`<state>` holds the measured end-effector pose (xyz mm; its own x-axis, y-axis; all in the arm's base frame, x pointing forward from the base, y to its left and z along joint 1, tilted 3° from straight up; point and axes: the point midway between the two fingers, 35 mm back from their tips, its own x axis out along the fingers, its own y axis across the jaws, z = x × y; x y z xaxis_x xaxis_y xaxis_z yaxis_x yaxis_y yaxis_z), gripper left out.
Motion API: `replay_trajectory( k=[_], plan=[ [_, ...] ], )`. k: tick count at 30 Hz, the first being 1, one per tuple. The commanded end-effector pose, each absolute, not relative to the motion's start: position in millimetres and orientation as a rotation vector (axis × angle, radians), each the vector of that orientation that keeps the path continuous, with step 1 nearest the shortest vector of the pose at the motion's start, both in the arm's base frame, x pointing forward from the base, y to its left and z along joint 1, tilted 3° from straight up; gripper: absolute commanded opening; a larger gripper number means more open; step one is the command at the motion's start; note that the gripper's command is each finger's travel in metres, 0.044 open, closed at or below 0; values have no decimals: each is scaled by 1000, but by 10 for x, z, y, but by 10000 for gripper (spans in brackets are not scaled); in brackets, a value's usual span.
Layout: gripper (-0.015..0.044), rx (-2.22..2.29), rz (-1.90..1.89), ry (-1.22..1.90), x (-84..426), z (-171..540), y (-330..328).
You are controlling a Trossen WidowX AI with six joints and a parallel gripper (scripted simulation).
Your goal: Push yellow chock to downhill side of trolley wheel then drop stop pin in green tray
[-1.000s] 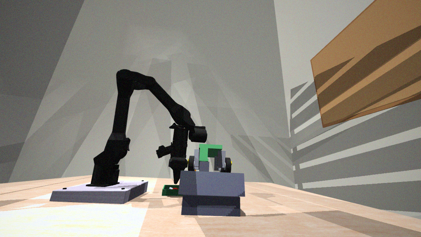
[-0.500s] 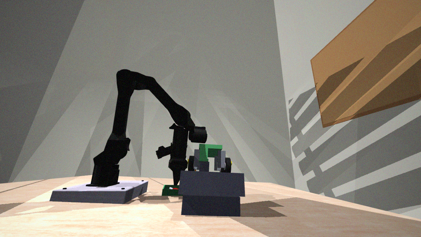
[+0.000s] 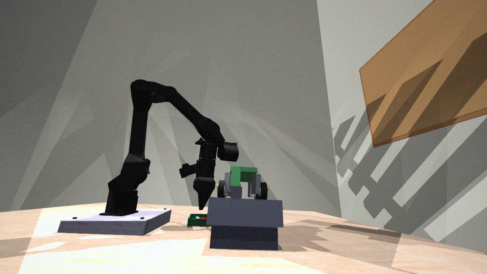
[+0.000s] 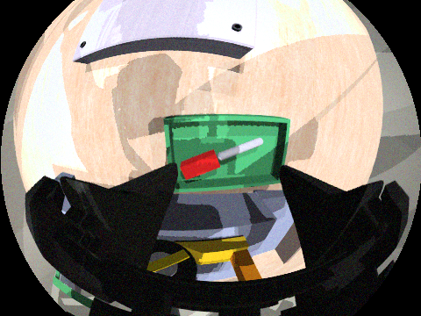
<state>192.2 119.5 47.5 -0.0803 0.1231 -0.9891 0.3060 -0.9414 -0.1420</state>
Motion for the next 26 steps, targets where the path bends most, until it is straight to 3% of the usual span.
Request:
replay_trajectory(
  k=[1, 26],
  plan=[
    [440, 2053, -2152, 493, 1928, 645, 1198],
    [440, 2046, -2161, 483, 1923, 1069, 1190]
  ],
)
